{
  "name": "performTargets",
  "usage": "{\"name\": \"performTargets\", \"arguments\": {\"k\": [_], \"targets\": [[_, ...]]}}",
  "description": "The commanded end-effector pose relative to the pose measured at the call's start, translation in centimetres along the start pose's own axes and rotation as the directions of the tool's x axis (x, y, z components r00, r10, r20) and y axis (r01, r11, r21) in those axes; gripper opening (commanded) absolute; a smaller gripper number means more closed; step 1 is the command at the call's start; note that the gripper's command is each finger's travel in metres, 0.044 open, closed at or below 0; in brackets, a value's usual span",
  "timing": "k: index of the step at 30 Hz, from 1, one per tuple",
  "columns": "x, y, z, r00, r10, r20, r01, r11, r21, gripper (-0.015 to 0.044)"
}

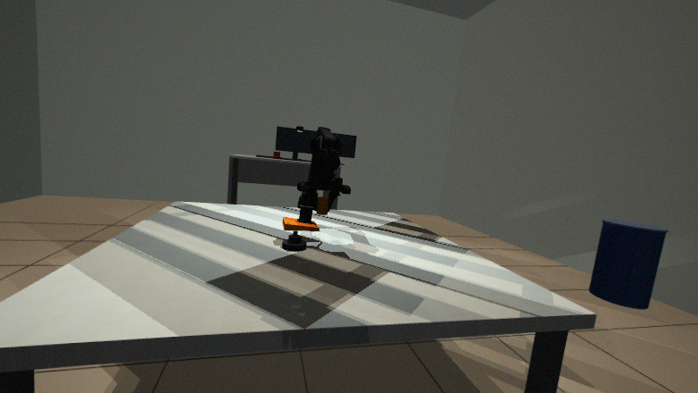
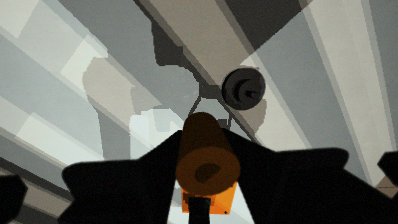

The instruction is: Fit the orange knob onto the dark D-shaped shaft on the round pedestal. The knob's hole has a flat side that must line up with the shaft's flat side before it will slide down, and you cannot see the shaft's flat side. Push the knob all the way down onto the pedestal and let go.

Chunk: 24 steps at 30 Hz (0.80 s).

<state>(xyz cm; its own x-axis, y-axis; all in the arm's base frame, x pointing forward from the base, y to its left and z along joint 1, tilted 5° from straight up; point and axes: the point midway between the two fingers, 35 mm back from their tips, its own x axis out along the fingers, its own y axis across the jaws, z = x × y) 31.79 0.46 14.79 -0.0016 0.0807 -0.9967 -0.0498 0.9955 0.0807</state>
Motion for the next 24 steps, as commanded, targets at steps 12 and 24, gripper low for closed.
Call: {"name": "performTargets", "arguments": {"k": [12, 24], "targets": [[1.4, -4.4, 1.7, 1.000, -0.011, 0.010, 0.011, 1.000, -0.007, 0.0000], [2.7, -7.9, 2.4, 1.000, -0.013, 0.009, 0.013, 1.000, -0.011, 0.0000]]}}
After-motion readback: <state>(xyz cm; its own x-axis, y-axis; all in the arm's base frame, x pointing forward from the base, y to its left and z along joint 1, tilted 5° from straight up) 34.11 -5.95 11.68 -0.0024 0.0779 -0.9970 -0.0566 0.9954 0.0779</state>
